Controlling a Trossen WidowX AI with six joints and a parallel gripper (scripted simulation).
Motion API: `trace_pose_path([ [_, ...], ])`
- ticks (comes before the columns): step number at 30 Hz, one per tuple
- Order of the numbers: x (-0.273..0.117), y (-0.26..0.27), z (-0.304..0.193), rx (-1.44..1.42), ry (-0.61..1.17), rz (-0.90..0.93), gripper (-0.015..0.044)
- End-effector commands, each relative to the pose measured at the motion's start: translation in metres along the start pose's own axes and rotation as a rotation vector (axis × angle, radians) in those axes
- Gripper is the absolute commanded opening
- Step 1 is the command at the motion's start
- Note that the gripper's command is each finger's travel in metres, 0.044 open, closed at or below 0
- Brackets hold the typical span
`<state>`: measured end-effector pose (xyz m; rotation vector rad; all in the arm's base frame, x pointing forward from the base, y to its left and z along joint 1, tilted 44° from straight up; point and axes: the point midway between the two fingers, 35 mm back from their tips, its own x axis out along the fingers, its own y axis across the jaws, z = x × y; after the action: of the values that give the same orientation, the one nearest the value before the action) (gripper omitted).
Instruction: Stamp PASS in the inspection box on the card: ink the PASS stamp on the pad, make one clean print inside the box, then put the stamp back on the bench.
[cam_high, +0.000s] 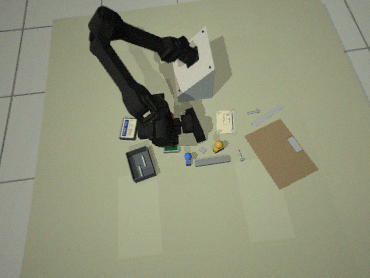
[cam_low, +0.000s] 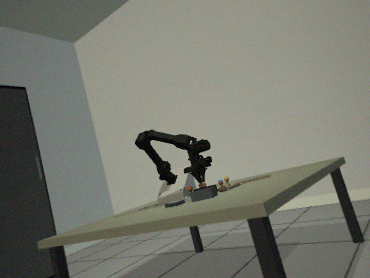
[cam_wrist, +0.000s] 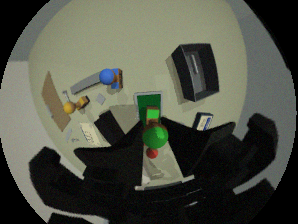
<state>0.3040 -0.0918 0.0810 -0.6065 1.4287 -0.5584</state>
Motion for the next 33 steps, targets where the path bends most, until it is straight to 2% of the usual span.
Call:
trace_pose_path([
  [1, 0.004, 0.001, -0.003, -0.009, 0.007, 0.0, 0.0],
  [33, 0.025, 0.0, -0.004, -0.008, 0.007, -0.002, 0.0],
])
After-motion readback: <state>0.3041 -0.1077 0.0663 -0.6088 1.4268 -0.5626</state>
